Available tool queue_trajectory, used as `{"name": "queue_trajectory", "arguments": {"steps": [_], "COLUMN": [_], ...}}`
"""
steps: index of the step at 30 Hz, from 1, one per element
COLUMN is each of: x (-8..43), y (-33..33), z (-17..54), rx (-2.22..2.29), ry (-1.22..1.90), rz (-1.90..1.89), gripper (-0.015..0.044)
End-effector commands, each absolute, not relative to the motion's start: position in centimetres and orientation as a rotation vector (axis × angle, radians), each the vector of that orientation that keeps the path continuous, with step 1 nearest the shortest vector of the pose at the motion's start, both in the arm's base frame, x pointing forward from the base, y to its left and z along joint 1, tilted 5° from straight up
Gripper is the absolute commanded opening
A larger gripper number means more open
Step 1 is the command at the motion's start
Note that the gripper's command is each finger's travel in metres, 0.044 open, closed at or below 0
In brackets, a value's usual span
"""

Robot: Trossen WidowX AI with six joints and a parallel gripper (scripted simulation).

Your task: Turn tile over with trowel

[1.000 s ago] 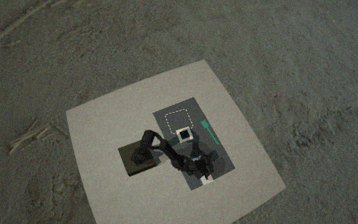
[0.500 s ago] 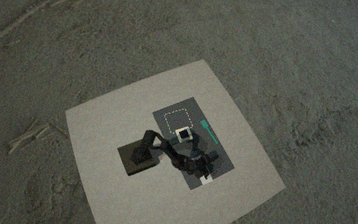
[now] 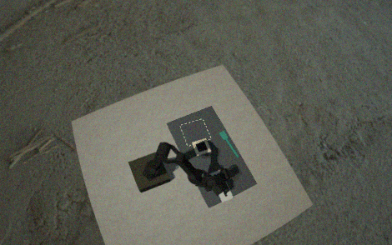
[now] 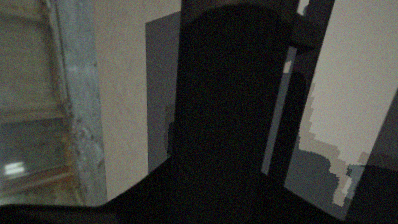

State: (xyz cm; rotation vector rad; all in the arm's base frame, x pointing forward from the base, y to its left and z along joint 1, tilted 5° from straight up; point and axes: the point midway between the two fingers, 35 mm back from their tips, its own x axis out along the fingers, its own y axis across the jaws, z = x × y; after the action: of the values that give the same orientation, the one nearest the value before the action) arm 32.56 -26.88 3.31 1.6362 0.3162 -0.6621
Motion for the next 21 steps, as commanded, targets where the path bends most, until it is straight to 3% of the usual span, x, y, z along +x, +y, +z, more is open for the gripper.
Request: {"name": "queue_trajectory", "arguments": {"steps": [1, 12, 21], "x": [32.6, 32.1, 32.6], "y": [-27.0, -27.2, -25.8], "z": [3.4, 9.0, 9.3], "rx": [1.635, 1.635, 1.626], "ry": [0.314, 0.316, 0.320], "rz": [-0.667, -0.662, -0.671], "gripper": [0.0000, 0.0000, 0.0000]}}
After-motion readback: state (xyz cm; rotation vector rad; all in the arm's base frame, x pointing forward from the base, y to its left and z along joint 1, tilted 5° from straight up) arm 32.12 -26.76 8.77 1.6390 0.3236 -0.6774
